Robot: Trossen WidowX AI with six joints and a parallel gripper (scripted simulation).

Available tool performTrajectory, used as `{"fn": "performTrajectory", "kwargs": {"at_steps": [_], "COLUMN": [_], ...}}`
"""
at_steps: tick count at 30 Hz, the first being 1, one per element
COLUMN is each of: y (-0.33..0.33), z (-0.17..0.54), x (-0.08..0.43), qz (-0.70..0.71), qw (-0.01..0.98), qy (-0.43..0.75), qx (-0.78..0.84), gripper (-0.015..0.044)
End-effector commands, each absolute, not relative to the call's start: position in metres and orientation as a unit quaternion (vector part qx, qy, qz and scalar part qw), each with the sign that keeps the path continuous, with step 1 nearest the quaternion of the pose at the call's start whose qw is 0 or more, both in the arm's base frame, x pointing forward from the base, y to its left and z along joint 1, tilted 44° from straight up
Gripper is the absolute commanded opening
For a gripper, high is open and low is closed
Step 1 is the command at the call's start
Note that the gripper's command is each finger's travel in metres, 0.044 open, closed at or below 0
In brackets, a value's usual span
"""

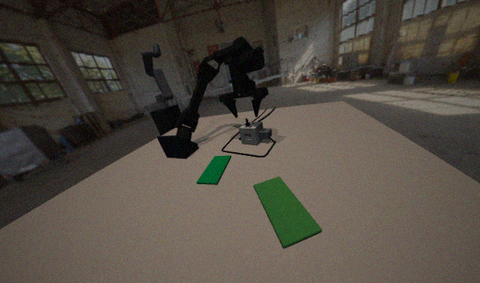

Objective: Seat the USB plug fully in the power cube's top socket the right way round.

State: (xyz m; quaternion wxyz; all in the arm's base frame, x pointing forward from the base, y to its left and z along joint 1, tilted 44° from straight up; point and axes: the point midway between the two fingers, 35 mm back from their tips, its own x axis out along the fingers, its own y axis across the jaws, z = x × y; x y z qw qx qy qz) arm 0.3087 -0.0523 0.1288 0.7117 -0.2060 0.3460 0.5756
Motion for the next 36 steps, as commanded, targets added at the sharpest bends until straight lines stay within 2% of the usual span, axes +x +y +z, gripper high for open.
{"fn": "performTrajectory", "kwargs": {"at_steps": [1, 14, 30, 36], "y": [-0.0488, -0.0434, -0.0447, -0.0447], "z": [0.1251, 0.1194, 0.1207, 0.1207], "x": [0.3080, 0.3087, 0.3096, 0.3096], "qz": [0.576, 0.576, 0.576, 0.576], "qw": [0.713, 0.713, 0.712, 0.712], "qy": [0.347, 0.347, 0.346, 0.346], "qx": [-0.202, -0.202, -0.206, -0.206], "gripper": [0.0440, 0.0440, 0.0020, 0.0000]}}
